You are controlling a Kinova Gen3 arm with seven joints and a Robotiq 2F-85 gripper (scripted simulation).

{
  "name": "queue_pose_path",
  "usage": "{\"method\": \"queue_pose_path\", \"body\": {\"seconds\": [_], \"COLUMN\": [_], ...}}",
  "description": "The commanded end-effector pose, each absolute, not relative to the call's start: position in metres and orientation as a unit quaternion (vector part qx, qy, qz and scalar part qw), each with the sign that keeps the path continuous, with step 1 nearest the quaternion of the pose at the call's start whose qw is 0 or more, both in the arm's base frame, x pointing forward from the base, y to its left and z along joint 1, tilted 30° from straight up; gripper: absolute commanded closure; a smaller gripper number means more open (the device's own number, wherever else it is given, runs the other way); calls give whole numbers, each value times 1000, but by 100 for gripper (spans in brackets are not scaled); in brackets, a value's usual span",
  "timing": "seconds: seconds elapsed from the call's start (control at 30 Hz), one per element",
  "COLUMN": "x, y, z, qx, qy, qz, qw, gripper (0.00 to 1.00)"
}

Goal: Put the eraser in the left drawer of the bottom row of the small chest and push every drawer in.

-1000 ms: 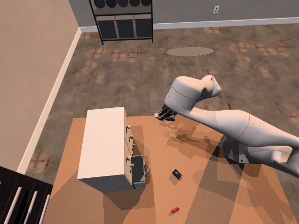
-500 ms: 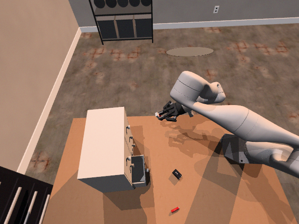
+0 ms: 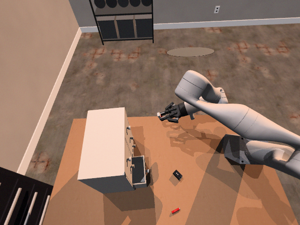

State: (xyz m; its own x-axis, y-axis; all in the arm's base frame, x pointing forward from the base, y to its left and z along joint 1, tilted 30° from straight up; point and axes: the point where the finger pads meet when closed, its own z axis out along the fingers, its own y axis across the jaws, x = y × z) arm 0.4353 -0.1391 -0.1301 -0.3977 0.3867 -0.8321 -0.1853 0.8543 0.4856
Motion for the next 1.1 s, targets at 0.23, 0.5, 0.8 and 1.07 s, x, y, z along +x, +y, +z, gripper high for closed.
{"method": "queue_pose_path", "body": {"seconds": [0.23,0.5,0.8,1.07], "x": [431,431,431,431], "y": [-140,-140,-140,-140], "z": [-135,-135,-135,-135], "qx": [73,75,75,75], "qy": [785,781,780,780], "qz": [261,261,261,261], "qw": [557,563,563,563], "gripper": [81,81,81,81]}}
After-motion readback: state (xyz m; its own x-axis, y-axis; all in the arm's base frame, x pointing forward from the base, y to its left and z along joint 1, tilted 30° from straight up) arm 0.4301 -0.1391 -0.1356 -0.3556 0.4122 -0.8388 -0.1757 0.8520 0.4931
